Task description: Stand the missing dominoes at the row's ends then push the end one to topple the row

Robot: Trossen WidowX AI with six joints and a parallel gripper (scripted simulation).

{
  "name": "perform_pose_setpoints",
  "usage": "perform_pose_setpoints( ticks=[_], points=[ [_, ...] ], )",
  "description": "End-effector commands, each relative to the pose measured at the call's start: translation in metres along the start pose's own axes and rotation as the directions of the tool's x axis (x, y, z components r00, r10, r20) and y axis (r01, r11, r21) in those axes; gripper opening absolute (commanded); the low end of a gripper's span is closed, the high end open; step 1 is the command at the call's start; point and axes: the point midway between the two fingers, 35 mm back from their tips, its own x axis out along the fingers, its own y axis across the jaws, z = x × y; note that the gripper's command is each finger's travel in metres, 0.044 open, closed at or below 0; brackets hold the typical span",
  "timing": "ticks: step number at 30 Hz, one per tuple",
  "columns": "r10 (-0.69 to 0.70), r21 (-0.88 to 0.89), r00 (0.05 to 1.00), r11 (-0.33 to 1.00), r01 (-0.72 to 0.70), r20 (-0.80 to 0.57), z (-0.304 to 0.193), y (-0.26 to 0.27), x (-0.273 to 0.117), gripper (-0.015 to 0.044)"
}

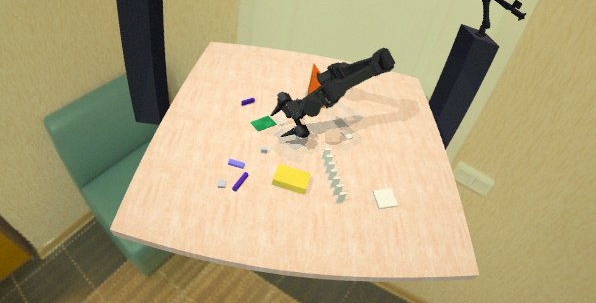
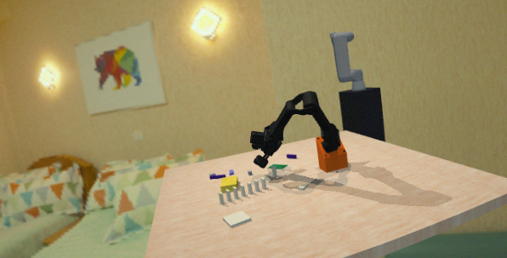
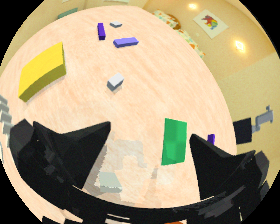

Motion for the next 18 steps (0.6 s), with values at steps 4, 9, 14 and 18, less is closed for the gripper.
perform_pose_setpoints(
  ticks=[4, 9, 14, 18],
  points=[
    [0.350, 0.118, 0.775, 0.932, -0.341, -0.525, -0.003, -0.002, -0.066, 0.0440],
    [0.384, 0.160, 0.732, 0.919, -0.359, -0.562, -0.006, -0.002, -0.077, 0.0440],
    [0.384, 0.160, 0.732, 0.919, -0.359, -0.562, -0.006, -0.002, -0.077, 0.0440],
    [0.384, 0.160, 0.732, 0.919, -0.359, -0.562, -0.006, -0.002, -0.077, 0.0440]
  ],
)
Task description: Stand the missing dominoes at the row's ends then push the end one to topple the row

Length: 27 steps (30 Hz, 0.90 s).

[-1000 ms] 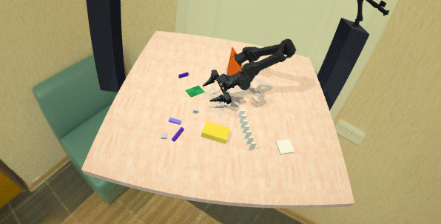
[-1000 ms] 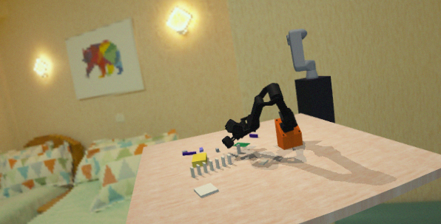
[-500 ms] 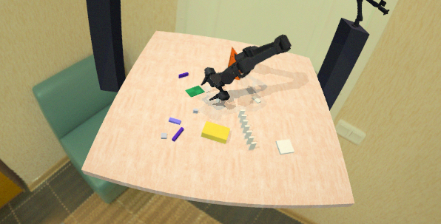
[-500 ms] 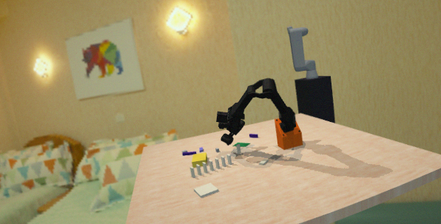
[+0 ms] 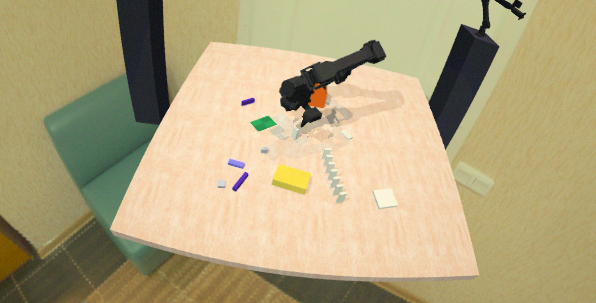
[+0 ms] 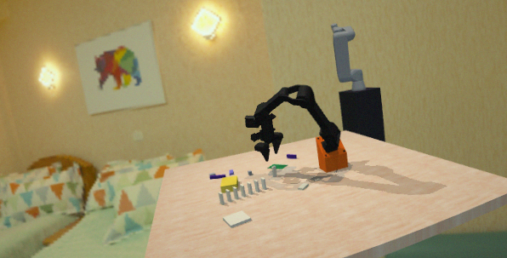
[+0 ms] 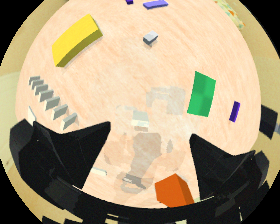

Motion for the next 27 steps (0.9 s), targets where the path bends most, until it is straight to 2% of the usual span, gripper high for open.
perform_pose_setpoints(
  ticks=[1, 8, 15, 27],
  points=[
    [0.094, 0.019, 0.993, 0.995, -0.093, -0.069, -0.006, 0.006, -0.013, 0.0440],
    [0.094, 0.019, 0.993, 0.995, -0.093, -0.069, -0.006, 0.006, -0.011, 0.0440],
    [0.097, 0.018, 0.993, 0.995, -0.096, -0.071, -0.011, 0.013, 0.050, 0.0440],
    [0.098, 0.018, 0.993, 0.995, -0.096, -0.072, -0.013, 0.014, 0.063, 0.0440]
  ],
)
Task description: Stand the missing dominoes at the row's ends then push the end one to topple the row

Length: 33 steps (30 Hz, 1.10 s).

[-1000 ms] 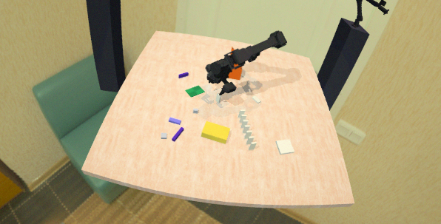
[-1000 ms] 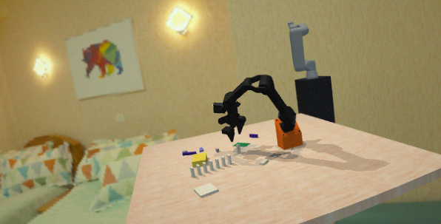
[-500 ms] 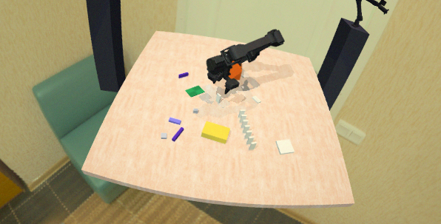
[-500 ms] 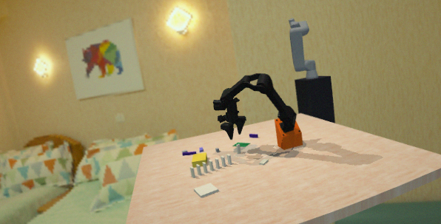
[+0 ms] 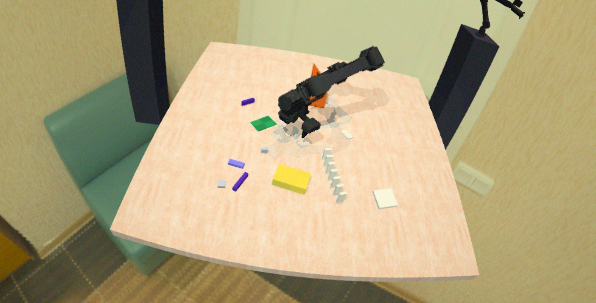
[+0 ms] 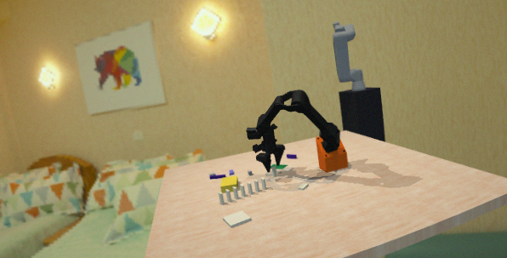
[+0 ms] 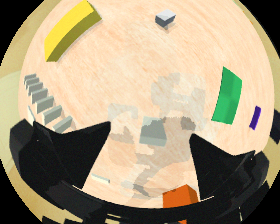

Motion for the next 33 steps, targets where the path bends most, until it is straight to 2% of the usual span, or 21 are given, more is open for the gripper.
perform_pose_setpoints(
  ticks=[1, 5, 18, 28, 30, 33],
  points=[
    [0.000, 0.006, 1.000, 1.000, 0.000, -0.011, -0.003, -0.001, 0.010, 0.0440],
    [0.001, 0.006, 1.000, 1.000, 0.000, -0.011, -0.003, -0.001, 0.013, 0.0440],
    [0.001, 0.006, 1.000, 1.000, 0.000, -0.011, -0.003, -0.001, 0.013, 0.0107],
    [0.000, 0.006, 1.000, 1.000, 0.000, -0.010, -0.002, -0.001, 0.010, 0.0107],
    [-0.003, 0.006, 1.000, 1.000, 0.003, -0.006, 0.003, 0.000, -0.010, 0.0107],
    [-0.009, 0.007, 1.000, 1.000, 0.009, -0.001, 0.007, 0.001, -0.061, 0.0107]
  ],
)
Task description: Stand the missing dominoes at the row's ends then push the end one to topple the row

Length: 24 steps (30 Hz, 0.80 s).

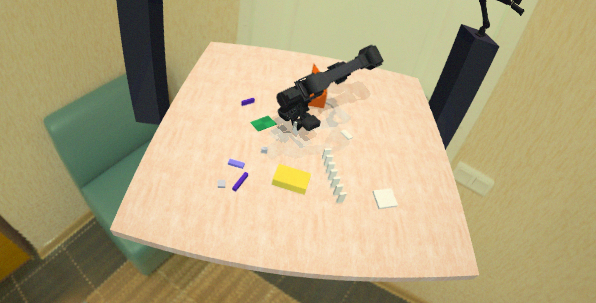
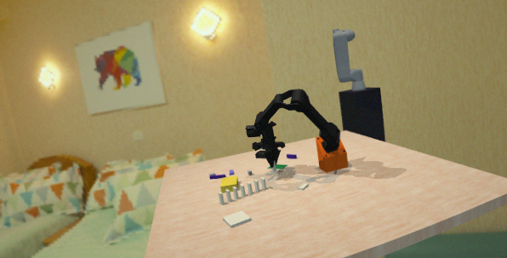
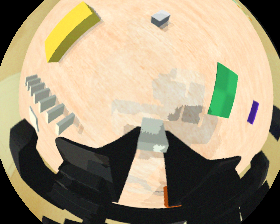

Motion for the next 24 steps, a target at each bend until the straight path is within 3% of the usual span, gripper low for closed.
perform_pose_setpoints(
  ticks=[1, 5, 12, 15, 19, 22, 24],
  points=[
    [0.002, -0.010, 1.000, 1.000, -0.001, 0.027, 0.005, 0.001, -0.066, 0.0107],
    [0.003, -0.012, 1.000, 1.000, -0.003, 0.023, -0.003, -0.002, -0.107, 0.0107],
    [0.003, -0.033, 1.000, 0.999, -0.002, 0.023, -0.004, 0.000, -0.109, 0.0107],
    [0.001, -0.327, 1.000, 0.945, 0.008, 0.027, -0.013, 0.036, -0.111, 0.0107],
    [0.006, -0.741, 1.000, 0.672, 0.013, 0.023, -0.039, 0.094, -0.110, 0.0107],
    [0.011, -0.864, 1.000, 0.504, 0.009, 0.017, -0.053, 0.117, -0.109, 0.0107],
    [0.011, -0.873, 1.000, 0.488, 0.009, 0.017, -0.054, 0.119, -0.108, 0.0107]
  ],
)
